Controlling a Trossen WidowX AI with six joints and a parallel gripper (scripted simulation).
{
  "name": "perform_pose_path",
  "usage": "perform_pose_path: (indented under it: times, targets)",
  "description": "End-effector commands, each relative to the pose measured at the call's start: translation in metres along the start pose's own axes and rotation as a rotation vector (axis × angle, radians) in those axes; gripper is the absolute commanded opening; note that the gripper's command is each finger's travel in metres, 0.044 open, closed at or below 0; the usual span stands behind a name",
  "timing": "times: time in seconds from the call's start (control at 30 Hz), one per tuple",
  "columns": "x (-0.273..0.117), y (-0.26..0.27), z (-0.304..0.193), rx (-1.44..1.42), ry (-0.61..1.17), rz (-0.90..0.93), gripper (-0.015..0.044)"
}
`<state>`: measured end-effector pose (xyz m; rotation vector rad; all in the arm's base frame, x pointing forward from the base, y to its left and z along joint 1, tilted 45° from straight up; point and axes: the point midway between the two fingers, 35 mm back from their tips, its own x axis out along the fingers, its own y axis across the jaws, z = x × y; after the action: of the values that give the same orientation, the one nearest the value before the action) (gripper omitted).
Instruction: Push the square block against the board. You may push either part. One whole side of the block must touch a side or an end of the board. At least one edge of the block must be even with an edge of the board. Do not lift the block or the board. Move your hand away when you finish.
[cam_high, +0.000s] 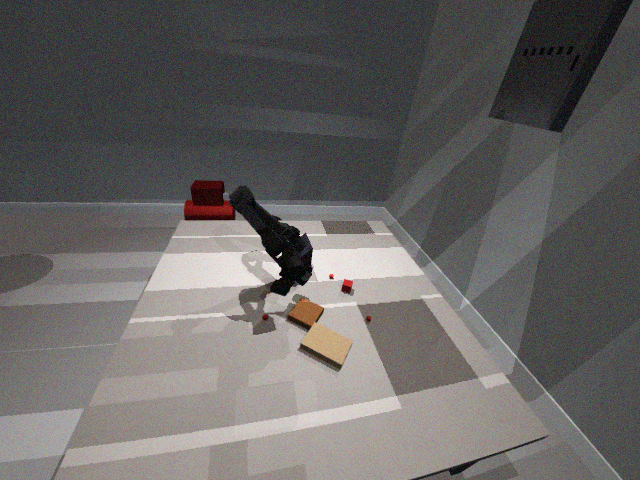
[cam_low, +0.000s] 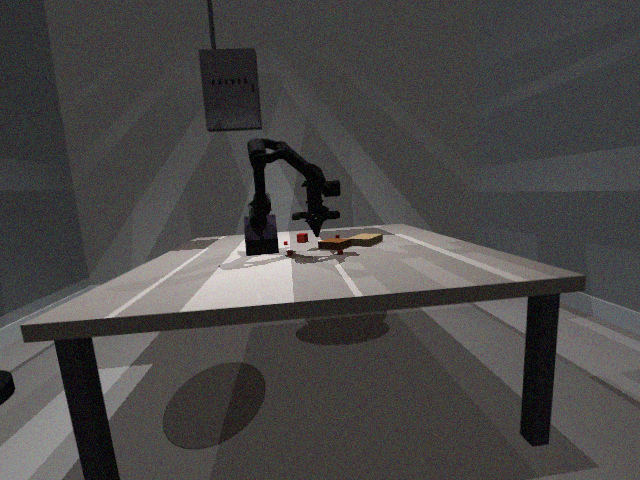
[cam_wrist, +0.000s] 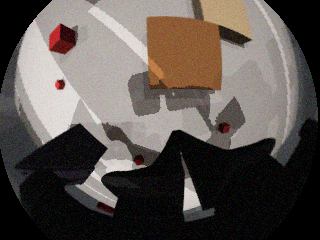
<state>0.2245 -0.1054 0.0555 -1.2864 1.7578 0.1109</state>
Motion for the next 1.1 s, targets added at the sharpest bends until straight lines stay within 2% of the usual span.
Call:
perform_pose_path:
  times: [0.0, 0.2, 0.33, 0.4, 1.07]
  targets:
    - [-0.001, -0.012, 0.009, 0.068, 0.003, 0.002, 0.0]
    - [0.001, -0.025, 0.018, 0.147, 0.006, 0.005, 0.0]
    - [0.045, -0.025, 0.018, 0.147, 0.008, 0.003, 0.0]
    - [0.054, -0.024, 0.016, 0.147, 0.01, 0.002, 0.0]
    - [0.053, -0.032, 0.037, 0.148, 0.006, 0.004, 0.0]
